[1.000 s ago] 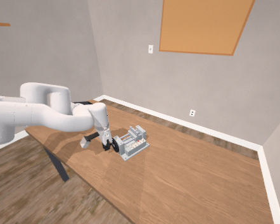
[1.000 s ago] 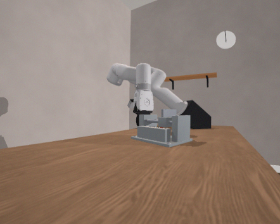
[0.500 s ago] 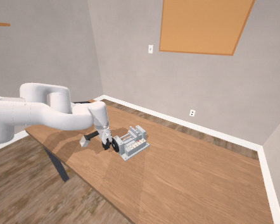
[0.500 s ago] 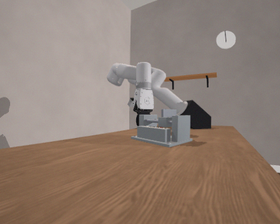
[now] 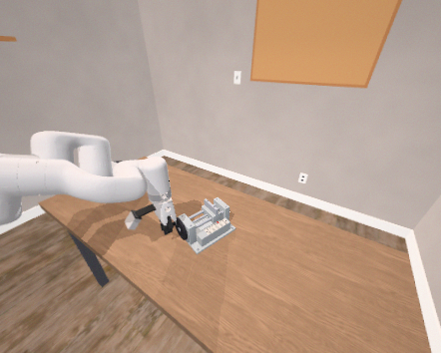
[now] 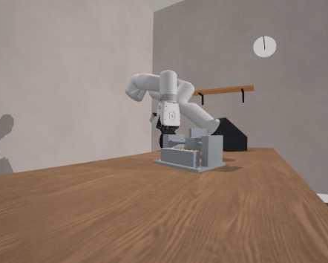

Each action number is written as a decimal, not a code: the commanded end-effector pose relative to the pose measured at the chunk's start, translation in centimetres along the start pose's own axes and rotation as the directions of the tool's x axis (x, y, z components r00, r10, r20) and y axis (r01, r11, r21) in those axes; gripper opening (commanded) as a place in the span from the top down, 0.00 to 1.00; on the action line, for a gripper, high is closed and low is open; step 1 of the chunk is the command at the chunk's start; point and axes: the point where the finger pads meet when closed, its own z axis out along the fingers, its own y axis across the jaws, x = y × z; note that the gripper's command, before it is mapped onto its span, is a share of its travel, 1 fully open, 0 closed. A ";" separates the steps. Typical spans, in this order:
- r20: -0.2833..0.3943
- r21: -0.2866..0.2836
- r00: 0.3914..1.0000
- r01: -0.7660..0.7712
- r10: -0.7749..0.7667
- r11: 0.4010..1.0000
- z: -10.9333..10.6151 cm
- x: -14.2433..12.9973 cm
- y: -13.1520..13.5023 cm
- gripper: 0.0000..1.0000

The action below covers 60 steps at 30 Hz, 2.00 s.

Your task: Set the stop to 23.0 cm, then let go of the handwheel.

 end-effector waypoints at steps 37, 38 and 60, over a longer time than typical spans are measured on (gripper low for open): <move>0.001 0.002 1.000 0.000 0.000 1.000 -2.0 0.0 -5.2 0.94; 0.002 0.002 1.000 0.000 0.000 1.000 -1.8 0.0 -5.4 0.94; 0.001 0.002 1.000 0.000 0.000 1.000 1.8 0.0 -6.3 0.94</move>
